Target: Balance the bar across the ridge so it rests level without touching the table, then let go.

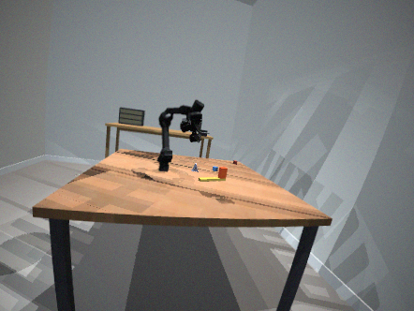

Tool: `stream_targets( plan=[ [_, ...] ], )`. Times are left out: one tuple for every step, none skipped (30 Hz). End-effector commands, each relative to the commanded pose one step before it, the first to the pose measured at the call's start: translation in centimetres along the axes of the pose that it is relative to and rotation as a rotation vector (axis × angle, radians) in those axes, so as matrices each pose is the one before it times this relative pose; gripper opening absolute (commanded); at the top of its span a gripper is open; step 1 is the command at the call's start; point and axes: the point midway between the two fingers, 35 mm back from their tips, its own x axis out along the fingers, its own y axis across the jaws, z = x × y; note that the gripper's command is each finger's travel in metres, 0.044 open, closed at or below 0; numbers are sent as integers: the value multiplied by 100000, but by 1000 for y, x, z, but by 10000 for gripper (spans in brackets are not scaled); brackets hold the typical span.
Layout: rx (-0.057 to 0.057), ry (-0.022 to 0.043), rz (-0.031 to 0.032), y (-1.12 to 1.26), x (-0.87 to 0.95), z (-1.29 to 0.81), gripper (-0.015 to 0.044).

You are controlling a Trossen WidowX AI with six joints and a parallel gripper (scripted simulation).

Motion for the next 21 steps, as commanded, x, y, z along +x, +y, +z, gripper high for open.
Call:
stream_targets(
  plan=[
    [-2628, 3866, -10146, -1917, 460, -2527, 315],
    [-668, 614, -2343, -476, 160, -521, 315],
    [-681, 579, -2339, -478, 160, -519, 315],
    [-695, 544, -2336, -480, 161, -516, 315],
    [-707, 508, -2331, -482, 161, -513, 315],
    [-720, 472, -2327, -484, 161, -511, 315],
    [-732, 436, -2322, -486, 161, -508, 315],
    [-743, 399, -2316, -488, 161, -505, 315],
    [-754, 361, -2310, -490, 162, -501, 315],
    [-765, 324, -2304, -492, 162, -498, 315],
    [-776, 286, -2297, -493, 162, -495, 315],
    [-786, 247, -2290, -495, 162, -492, 315],
    [-795, 208, -2283, -497, 163, -488, 315],
    [-804, 169, -2274, -499, 163, -485, 315],
    [-812, 130, -2266, -500, 163, -481, 315],
    [-786, 82, -2248, -493, 163, -470, 315],
    [-687, 18, -2211, -468, 161, -444, 315],
    [-627, -34, -2185, -453, 160, -426, 315],
    [-470, -109, -2191, -422, 160, -397, 315],
    [-475, -148, -2200, -427, 161, -396, 315],
    [-475, -188, -2191, -429, 162, -391, 315]
  ],
)
